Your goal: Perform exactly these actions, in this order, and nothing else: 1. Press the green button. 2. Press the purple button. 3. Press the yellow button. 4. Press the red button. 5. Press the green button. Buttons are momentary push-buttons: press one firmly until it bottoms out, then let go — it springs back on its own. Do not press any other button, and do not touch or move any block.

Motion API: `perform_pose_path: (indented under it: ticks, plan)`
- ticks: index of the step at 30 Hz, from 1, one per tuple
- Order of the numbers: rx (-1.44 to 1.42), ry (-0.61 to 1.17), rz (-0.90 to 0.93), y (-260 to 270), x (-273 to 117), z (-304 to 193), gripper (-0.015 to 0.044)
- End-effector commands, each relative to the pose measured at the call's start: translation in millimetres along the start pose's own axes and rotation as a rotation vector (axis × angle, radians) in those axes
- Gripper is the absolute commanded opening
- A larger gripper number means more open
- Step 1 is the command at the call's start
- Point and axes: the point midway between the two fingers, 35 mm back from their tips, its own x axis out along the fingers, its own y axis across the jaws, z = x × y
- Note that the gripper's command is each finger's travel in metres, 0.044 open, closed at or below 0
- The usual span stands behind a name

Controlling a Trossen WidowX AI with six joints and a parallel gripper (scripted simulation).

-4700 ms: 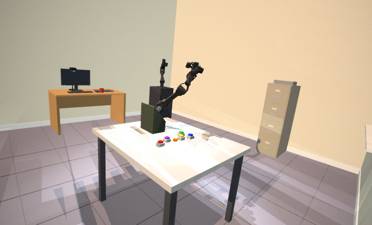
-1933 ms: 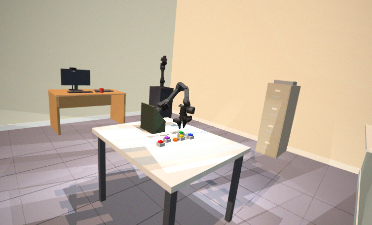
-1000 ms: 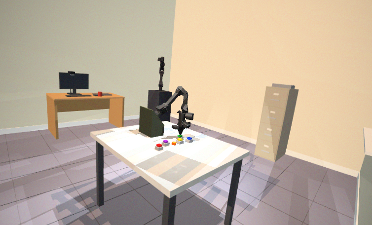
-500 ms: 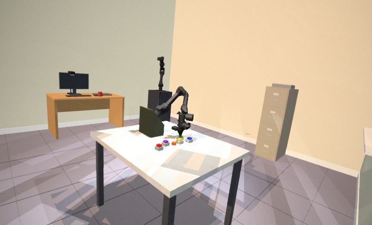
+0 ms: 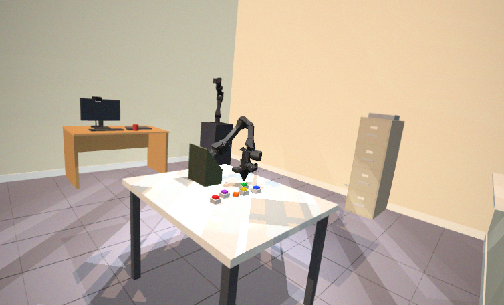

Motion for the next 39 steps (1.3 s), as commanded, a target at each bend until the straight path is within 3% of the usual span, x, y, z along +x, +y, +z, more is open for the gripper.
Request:
perform_pose_path:
  ticks: [1, 9, 16, 23, 31, 39]
  plan:
    - [-0.009, -0.001, 0.008, 2.4, -7.9, 0.9, 0.0020]
    - [-0.009, -0.001, 0.005, 1.6, -69.6, 1.2, 0.0020]
    - [-0.006, -0.009, -0.010, -13.8, -71.3, 11.6, 0.0020]
    - [0.002, -0.021, -0.049, -97.5, -77.7, 44.1, 0.0020]
    - [-0.010, -0.004, -0.010, -192.1, -71.2, 43.3, 0.0020]
    - [-0.011, -0.003, -0.005, -200.2, -59.5, 42.5, 0.0020]
